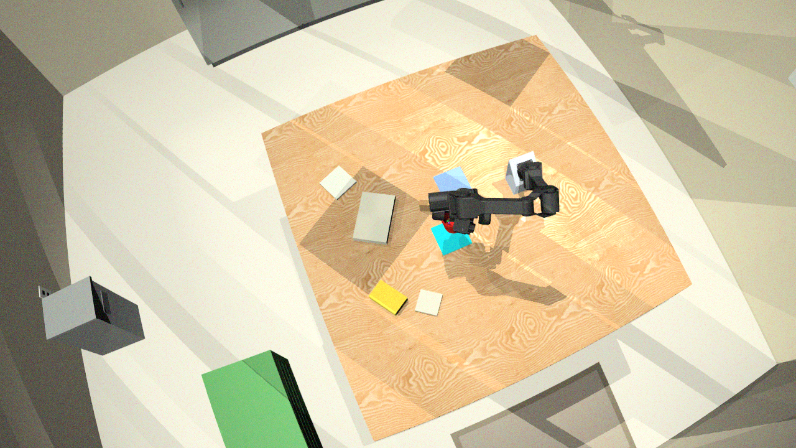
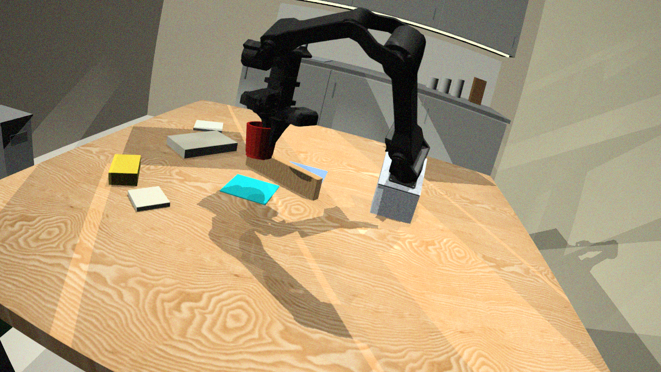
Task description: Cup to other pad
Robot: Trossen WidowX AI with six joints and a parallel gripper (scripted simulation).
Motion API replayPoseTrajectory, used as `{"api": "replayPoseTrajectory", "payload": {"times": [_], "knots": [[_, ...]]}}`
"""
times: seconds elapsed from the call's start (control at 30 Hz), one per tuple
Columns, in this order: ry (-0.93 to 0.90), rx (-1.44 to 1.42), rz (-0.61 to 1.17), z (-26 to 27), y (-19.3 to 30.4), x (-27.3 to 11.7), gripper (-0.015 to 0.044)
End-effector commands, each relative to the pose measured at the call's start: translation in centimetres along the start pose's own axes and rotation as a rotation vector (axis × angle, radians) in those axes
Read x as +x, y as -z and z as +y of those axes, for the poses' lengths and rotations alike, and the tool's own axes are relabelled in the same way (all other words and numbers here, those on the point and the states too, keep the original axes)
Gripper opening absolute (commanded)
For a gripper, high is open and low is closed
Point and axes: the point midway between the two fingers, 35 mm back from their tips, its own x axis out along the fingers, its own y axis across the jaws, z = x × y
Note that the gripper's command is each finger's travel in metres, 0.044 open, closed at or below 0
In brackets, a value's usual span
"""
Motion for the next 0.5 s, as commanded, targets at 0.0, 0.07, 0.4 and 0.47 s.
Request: {"api": "replayPoseTrajectory", "payload": {"times": [0.0,0.07,0.4,0.47], "knots": [[0.003,0.002,-0.004,0.0,-0.5,-0.1,0.0],[0.003,0.001,-0.004,0.0,-0.5,0.1,0.0],[0.003,0.001,-0.004,-0.1,-0.5,1.5,0.0],[0.003,0.001,-0.004,-0.1,-0.5,1.8,0.0]]}}
